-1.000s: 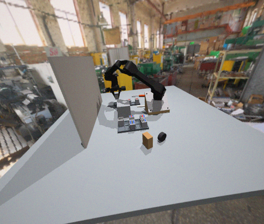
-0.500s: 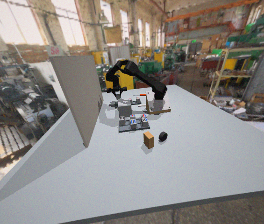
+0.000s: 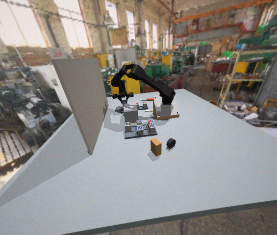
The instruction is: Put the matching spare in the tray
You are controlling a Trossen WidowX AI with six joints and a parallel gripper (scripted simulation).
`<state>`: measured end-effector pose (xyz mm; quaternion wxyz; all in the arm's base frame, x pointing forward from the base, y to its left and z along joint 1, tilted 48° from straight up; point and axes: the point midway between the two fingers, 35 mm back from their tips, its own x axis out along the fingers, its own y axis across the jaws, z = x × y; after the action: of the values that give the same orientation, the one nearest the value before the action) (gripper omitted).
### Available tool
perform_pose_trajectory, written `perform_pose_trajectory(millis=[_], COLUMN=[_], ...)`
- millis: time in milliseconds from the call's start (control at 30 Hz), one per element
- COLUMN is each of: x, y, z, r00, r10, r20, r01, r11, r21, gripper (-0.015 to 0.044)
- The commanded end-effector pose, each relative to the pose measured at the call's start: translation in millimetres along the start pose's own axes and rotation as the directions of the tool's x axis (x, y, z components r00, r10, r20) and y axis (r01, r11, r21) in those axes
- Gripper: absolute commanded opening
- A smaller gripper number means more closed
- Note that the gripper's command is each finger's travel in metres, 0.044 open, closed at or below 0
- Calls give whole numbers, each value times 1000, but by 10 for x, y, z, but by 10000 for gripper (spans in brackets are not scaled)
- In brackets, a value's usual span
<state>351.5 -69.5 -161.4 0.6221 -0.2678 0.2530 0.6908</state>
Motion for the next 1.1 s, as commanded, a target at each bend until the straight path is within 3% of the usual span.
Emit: perform_pose_trajectory(millis=[0,1067], x=[52,312], y=[16,66], z=[8,41], r00=[1000,1000], r10=[1,2], r20=[5,10], r01=[-1,-2], r11=[1000,1000], r21=[7,6], gripper=[0,0])
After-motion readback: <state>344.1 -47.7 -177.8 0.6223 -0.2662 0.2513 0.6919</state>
